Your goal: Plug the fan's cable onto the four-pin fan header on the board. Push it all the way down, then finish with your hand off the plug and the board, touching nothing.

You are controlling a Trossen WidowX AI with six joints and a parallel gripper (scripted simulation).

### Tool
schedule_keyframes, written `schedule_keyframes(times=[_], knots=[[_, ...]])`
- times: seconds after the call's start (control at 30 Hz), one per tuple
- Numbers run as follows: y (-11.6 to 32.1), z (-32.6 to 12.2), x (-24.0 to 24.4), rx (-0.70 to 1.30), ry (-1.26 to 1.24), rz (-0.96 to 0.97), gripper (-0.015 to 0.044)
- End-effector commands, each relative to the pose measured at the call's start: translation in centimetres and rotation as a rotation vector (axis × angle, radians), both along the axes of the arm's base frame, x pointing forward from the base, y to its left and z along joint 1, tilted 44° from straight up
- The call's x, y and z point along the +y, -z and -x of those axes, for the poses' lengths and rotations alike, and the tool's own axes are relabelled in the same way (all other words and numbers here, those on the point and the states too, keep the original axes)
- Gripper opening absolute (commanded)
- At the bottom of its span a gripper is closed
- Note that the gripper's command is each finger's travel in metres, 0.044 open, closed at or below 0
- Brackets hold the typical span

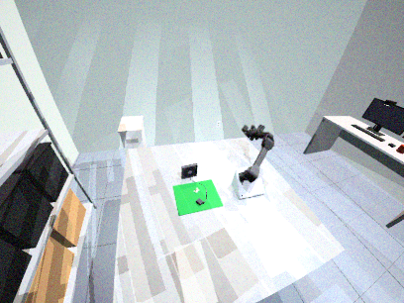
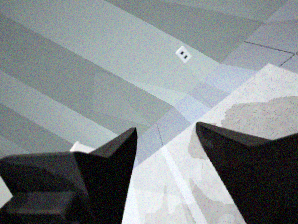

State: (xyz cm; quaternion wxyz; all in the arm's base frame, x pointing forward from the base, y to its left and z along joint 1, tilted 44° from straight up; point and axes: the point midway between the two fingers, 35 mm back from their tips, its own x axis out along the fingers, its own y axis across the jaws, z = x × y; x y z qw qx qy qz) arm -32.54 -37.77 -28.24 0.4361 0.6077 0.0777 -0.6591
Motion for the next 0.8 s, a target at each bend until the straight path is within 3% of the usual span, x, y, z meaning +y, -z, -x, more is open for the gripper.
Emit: schedule_keyframes(times=[0.0,0.1,0.3,0.77], knots=[[0.0,0.0,0.0,0.000,0.000,0.000,0.0287],[0.0,0.0,0.0,0.000,0.000,0.000,0.0366],[-3.1,-6.2,-4.9,0.061,-0.290,0.024,0.0210],[-10.9,-26.6,-11.3,0.199,-1.021,0.129,0.0210]])
